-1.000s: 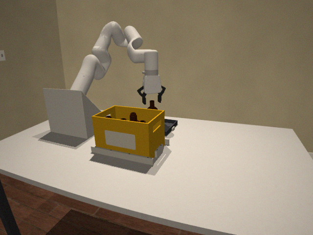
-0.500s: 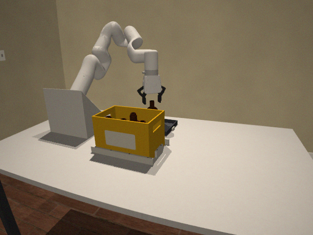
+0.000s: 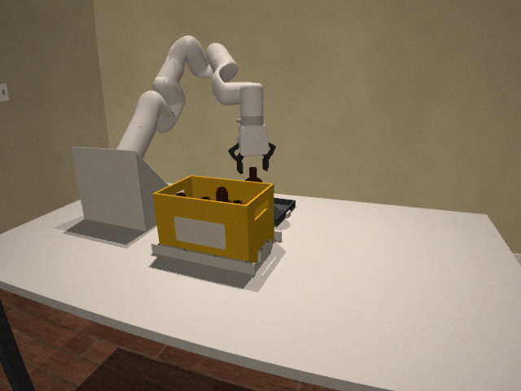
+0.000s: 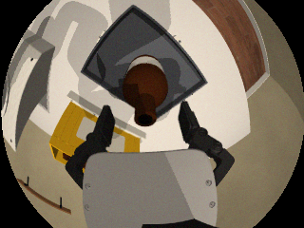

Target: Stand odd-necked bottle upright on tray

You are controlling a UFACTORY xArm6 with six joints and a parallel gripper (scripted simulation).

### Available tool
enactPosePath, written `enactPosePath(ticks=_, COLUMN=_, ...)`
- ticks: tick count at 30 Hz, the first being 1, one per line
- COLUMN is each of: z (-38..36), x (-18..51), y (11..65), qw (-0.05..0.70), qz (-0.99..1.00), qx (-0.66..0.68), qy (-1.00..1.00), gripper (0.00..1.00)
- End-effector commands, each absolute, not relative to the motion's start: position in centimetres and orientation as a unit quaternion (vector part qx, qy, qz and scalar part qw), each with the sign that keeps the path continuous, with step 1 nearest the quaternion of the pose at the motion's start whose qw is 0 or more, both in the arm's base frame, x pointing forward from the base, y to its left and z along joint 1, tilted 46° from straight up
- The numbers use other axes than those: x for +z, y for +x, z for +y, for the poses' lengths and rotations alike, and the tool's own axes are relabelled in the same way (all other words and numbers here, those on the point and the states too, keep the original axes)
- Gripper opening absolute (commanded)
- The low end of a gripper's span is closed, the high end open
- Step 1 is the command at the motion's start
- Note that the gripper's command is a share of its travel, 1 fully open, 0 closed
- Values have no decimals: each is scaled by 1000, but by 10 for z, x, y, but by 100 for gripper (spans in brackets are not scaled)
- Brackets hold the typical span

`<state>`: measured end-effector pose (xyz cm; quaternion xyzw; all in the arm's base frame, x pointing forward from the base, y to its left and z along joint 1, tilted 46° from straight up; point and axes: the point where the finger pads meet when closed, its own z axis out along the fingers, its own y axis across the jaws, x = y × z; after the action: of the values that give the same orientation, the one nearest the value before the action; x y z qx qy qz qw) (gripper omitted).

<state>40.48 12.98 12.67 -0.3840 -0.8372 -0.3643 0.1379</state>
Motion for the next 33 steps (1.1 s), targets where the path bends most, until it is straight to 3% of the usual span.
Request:
enactPosePath(ticks=1, z=129, x=128, y=406, qw=136, qz=-837, qx=-365, qy=-384, gripper=100)
enactPosePath(ticks=33, z=101, x=155, y=404, qw=136, qz=-837, qx=-365, qy=-384, gripper=100)
